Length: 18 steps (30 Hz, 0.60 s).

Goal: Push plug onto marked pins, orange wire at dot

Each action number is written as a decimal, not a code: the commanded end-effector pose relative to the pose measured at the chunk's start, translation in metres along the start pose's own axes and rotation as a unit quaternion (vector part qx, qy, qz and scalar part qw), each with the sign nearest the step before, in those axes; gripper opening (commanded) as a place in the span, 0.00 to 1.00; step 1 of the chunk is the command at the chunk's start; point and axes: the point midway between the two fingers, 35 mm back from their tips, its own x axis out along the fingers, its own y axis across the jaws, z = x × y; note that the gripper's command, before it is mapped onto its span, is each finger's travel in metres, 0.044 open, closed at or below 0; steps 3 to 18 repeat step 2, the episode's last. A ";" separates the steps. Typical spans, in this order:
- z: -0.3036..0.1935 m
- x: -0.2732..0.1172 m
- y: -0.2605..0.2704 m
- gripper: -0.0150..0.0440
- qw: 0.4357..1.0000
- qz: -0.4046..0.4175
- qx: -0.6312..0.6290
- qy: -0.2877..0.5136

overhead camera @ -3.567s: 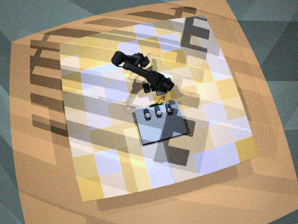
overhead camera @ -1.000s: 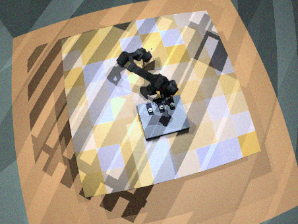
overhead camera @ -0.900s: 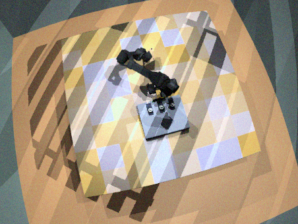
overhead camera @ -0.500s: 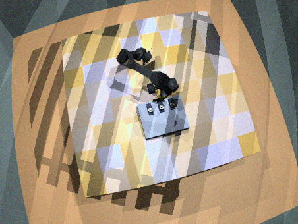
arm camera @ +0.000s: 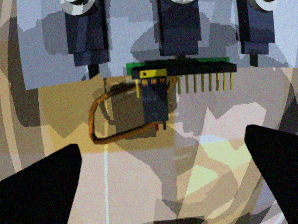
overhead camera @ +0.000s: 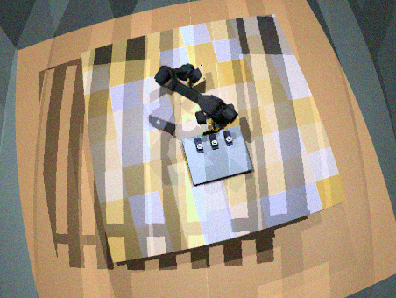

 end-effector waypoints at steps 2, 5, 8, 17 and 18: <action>0.000 0.000 0.000 1.00 1.000 0.001 0.002 0.001; 0.000 0.000 0.000 1.00 1.000 0.001 0.002 0.001; 0.000 0.000 0.000 1.00 1.000 0.001 0.002 0.001; 0.000 0.000 0.000 1.00 1.000 0.001 0.002 0.001; 0.000 0.000 0.000 1.00 1.000 0.001 0.002 0.001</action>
